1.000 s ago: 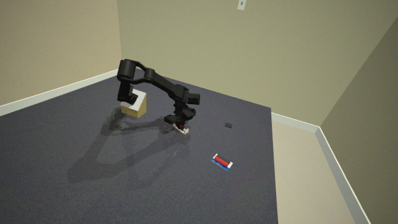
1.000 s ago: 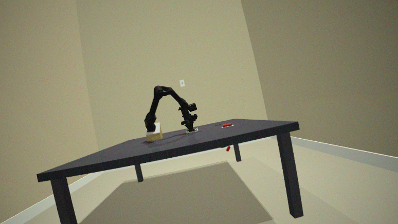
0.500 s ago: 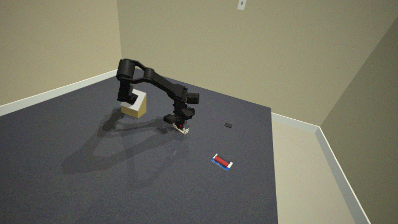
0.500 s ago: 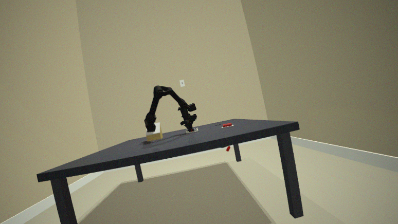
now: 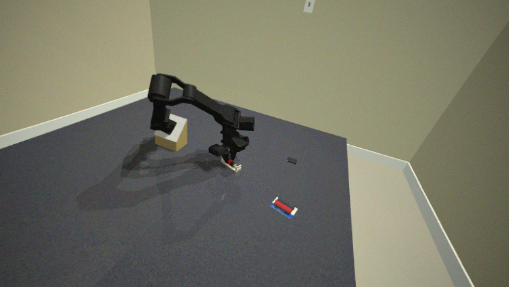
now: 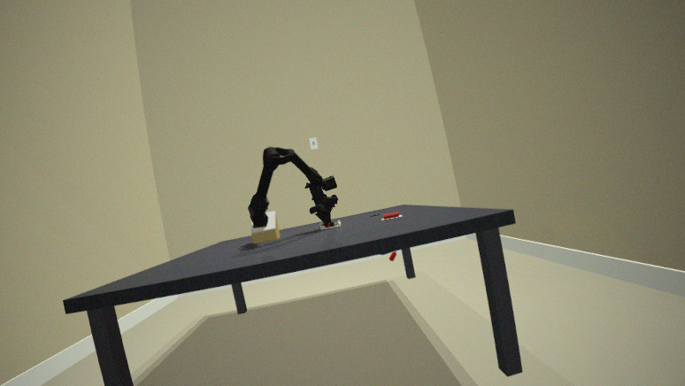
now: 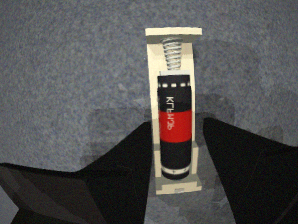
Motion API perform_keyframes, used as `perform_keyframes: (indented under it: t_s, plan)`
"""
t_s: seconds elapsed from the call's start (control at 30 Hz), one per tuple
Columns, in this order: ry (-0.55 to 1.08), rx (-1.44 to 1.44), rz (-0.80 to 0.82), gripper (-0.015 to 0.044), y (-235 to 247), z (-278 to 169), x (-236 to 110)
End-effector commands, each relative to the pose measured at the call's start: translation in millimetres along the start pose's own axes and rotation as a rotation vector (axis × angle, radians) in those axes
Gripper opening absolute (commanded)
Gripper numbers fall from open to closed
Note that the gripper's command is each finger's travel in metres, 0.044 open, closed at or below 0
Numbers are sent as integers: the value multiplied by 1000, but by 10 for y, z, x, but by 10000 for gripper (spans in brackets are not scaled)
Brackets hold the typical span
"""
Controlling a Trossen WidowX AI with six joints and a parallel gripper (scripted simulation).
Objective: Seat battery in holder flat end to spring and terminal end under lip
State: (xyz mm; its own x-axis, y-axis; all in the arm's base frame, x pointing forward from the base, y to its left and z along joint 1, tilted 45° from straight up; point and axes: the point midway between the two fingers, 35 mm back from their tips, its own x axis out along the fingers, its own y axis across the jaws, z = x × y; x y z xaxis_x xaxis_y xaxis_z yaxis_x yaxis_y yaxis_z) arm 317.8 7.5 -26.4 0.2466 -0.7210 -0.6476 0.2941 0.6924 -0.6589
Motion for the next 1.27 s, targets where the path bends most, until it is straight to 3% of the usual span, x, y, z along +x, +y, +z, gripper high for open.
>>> perform_keyframes:
  t_s: [0.0, 0.1, 0.47, 1.23]
  plan:
    - [-4, 11, 6, 164, 7, 45, -52]
    - [-4, 11, 6, 164, 7, 45, -52]
    - [-2, 11, 8, 440, 5, 126, -742]
    - [-2, 11, 8, 440, 6, 118, -769]
